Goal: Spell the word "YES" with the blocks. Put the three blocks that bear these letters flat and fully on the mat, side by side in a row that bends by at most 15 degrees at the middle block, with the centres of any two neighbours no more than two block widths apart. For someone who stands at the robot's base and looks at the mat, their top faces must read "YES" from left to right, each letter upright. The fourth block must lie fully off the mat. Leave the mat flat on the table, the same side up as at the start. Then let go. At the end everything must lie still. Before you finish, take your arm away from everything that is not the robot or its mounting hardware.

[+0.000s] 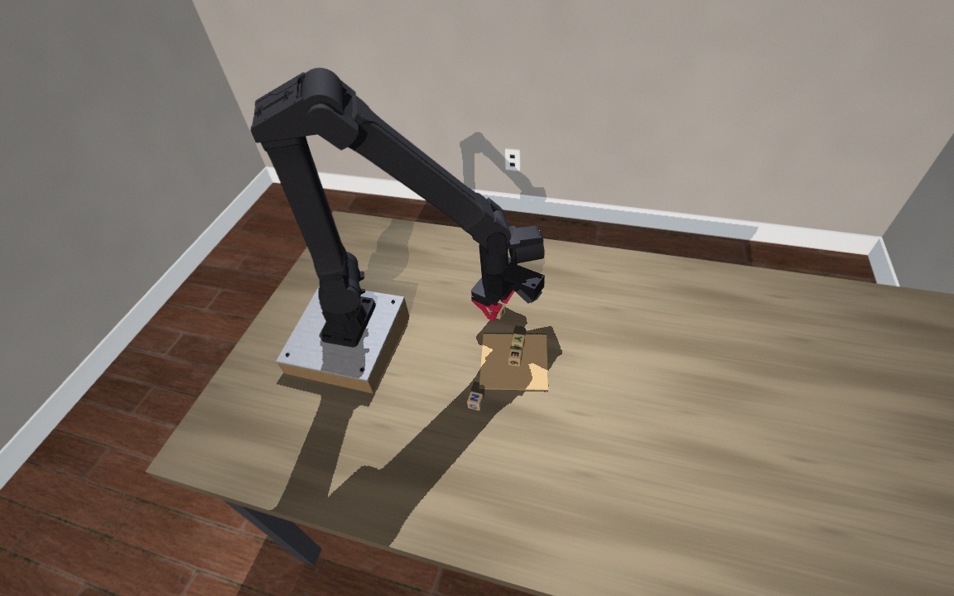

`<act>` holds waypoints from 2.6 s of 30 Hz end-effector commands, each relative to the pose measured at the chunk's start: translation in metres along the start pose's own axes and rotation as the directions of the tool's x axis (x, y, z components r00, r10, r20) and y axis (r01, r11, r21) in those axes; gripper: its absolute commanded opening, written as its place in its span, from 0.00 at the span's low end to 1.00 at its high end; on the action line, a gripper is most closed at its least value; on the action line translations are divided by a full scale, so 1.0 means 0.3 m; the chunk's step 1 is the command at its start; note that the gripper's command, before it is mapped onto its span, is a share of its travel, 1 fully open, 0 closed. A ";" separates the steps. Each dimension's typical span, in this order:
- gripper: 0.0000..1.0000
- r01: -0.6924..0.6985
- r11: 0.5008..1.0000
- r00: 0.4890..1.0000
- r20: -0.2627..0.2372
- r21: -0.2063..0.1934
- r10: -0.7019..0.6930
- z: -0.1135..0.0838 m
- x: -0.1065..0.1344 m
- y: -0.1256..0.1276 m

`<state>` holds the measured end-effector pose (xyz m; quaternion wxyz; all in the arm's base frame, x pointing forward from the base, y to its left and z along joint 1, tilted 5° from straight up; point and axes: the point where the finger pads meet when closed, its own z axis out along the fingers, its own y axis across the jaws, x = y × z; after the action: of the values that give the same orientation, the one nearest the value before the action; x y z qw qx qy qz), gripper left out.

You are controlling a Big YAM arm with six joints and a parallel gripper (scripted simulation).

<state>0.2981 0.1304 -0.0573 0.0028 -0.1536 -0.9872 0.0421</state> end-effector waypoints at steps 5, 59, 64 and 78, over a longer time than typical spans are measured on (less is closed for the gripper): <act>0.59 0.004 1.000 1.000 0.004 -0.004 -0.004 0.040 -0.007 -0.004; 0.21 0.003 1.000 1.000 0.012 -0.011 -0.002 0.030 -0.011 0.000; 0.21 0.003 1.000 1.000 0.012 -0.011 -0.002 0.030 -0.011 0.000; 0.21 0.003 1.000 1.000 0.013 -0.011 -0.002 0.004 -0.009 -0.002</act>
<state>0.2978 0.1298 -0.0666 0.0021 -0.1535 -0.9873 0.0416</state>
